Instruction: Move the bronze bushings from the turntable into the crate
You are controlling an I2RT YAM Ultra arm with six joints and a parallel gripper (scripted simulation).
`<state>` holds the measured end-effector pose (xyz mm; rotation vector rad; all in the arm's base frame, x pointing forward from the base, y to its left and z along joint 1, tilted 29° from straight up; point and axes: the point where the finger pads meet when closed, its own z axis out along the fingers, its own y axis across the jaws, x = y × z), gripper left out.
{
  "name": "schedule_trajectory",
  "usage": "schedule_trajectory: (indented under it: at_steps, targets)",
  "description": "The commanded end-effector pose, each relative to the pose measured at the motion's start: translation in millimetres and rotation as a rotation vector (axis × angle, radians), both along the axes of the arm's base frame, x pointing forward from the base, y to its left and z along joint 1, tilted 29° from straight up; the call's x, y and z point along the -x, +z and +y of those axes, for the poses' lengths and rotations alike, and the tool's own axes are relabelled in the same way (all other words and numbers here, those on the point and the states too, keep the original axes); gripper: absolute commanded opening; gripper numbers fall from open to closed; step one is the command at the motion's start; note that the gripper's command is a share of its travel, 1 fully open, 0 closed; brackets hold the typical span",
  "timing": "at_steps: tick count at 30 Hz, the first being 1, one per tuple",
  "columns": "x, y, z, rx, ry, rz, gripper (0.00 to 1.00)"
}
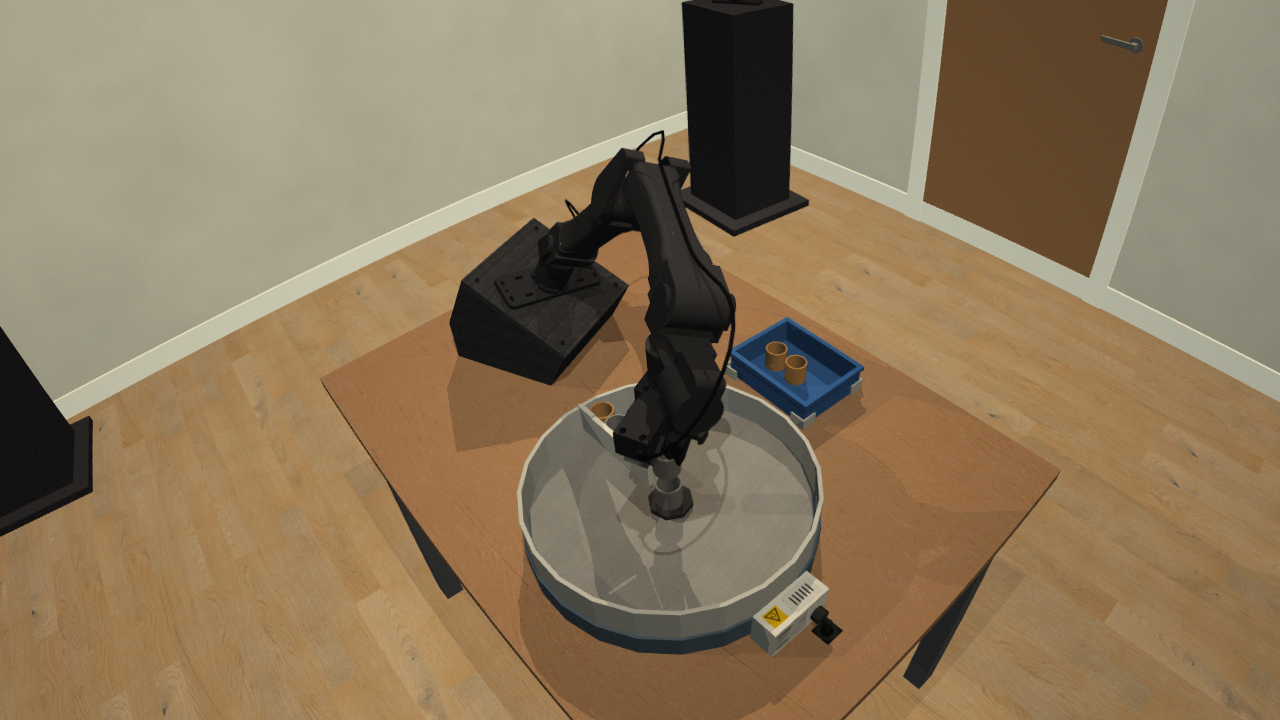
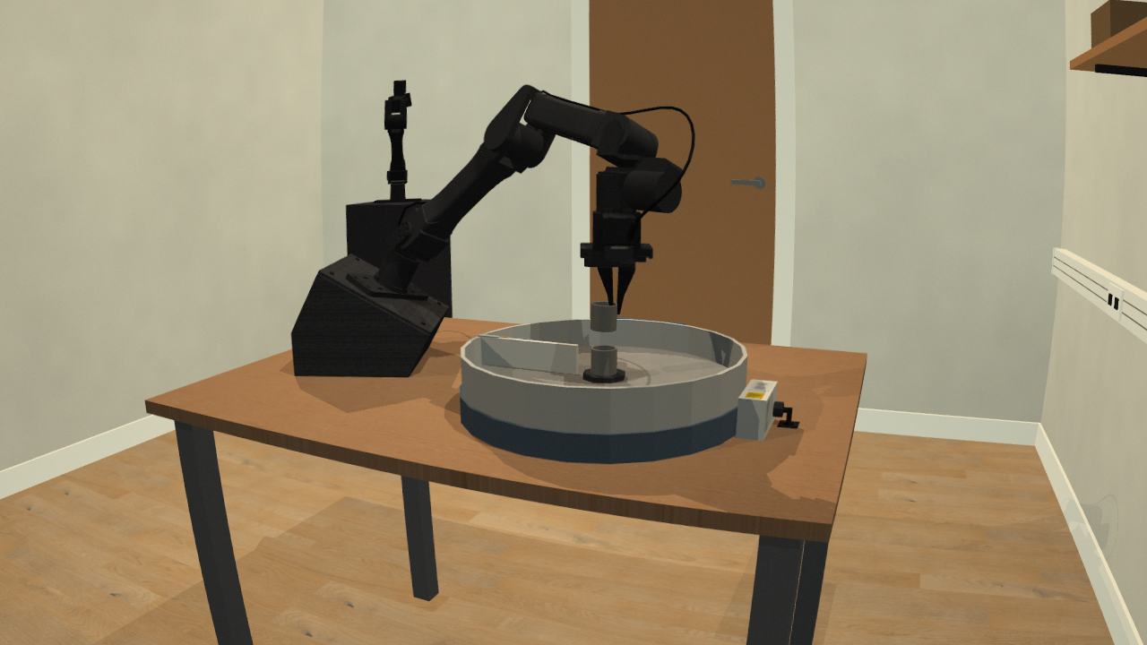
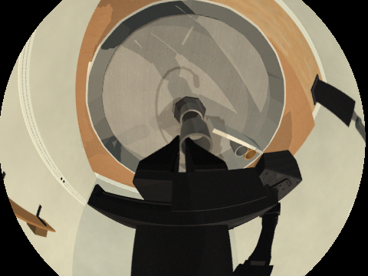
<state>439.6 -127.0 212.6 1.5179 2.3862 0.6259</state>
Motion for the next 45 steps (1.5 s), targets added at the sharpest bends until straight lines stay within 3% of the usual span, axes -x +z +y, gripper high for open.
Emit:
schedule_trajectory:
  at_steps: [1, 20, 21, 45]
  targets:
    - [1.1, 19.0, -8, 0.03, -0.023, -0.034, 0.0]
    - [-1.2, 13.5, -7, 0.024, -0.022, -0.021, 0.0]
    - [1.2, 26.1, -6, 0.036, -0.02, -0.047, 0.0]
    - [1.2, 26.3, -8, 0.037, -0.025, -0.047, 0.0]
